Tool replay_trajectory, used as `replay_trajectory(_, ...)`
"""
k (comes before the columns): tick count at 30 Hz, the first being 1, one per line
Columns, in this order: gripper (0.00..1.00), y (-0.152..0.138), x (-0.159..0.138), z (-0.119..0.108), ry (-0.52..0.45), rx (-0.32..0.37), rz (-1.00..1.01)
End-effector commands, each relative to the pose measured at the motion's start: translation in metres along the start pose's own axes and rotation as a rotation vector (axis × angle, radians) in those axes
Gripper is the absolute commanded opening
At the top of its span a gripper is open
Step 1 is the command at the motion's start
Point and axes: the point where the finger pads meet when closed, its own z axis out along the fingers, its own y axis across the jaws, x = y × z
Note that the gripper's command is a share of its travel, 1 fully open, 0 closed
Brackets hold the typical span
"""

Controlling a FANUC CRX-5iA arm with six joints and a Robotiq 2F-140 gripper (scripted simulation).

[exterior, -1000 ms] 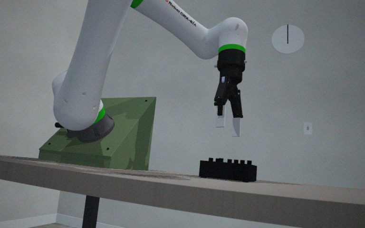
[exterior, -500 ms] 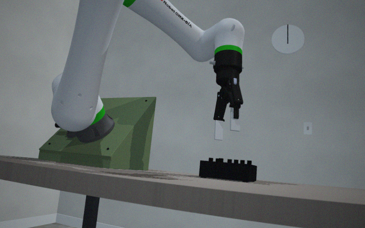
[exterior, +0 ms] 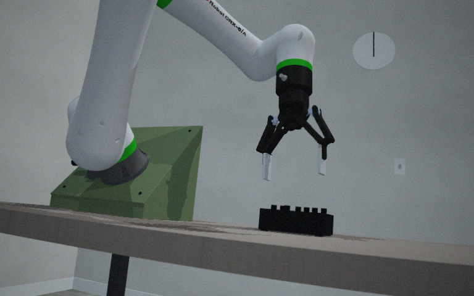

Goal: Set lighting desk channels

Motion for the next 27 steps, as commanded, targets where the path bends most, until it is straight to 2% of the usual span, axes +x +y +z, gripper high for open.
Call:
replay_trajectory(1, 1.00, 0.0001, 0.0000, -0.0002, 0.011, 0.029, -0.277)
replay_trajectory(6, 1.00, 0.0001, 0.0000, -0.0002, 0.020, 0.053, -0.513)
replay_trajectory(27, 1.00, 0.0001, 0.0000, -0.0002, 0.021, 0.055, -0.523)
